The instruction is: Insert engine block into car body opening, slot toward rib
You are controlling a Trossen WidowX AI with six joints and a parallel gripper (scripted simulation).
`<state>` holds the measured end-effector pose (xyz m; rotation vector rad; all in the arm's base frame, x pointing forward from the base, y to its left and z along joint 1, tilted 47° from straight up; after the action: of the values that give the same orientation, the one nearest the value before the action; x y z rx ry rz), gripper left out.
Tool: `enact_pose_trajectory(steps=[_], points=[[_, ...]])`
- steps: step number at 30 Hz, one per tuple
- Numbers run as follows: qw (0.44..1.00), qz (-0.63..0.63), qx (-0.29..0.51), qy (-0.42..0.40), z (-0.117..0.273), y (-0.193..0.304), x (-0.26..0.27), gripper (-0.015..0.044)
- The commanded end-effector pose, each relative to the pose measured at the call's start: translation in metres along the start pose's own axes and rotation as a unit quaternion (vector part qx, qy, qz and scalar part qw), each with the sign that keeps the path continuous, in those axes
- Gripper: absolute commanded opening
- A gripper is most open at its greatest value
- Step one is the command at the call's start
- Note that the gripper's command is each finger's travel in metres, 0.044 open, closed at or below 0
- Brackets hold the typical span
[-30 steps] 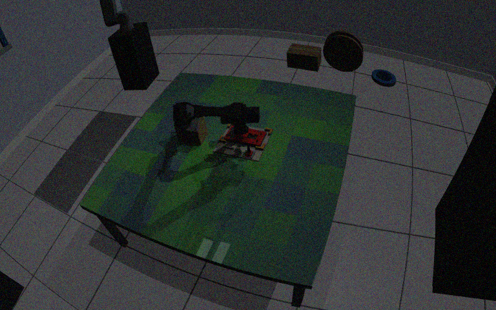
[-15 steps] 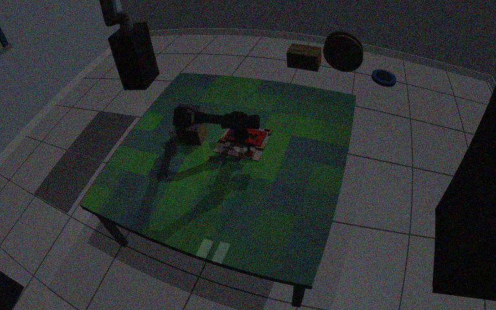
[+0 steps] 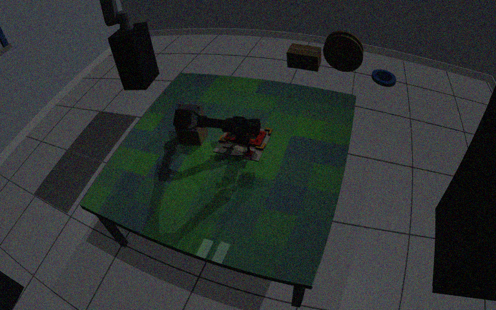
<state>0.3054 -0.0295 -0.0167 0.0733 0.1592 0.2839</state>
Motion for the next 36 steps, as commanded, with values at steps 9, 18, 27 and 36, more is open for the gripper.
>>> enact_pose_trajectory(steps=[9, 18, 27, 36], points=[[1.0, 0.001, 0.002, 0.007, -0.016, -0.015, -0.005, 0.0], [1.0, 0.001, 0.002, 0.007, -0.026, -0.026, -0.008, 0.0], [1.0, 0.001, 0.002, 0.007, -0.02, -0.024, -0.005, 0.0], [1.0, 0.001, 0.001, 0.007, -0.024, -0.029, -0.006, 0.0]])
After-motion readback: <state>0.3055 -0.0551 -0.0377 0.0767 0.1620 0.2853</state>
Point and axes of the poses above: the point midway between the two fingers, 35 mm back from their tips, its own z axis back along the fingers, its own x axis across the jaws, y = z × x, the point moved 5 cm from there along z, back along the fingers, and after that the axes turned 12 degrees about z, right-handed, at the moved point
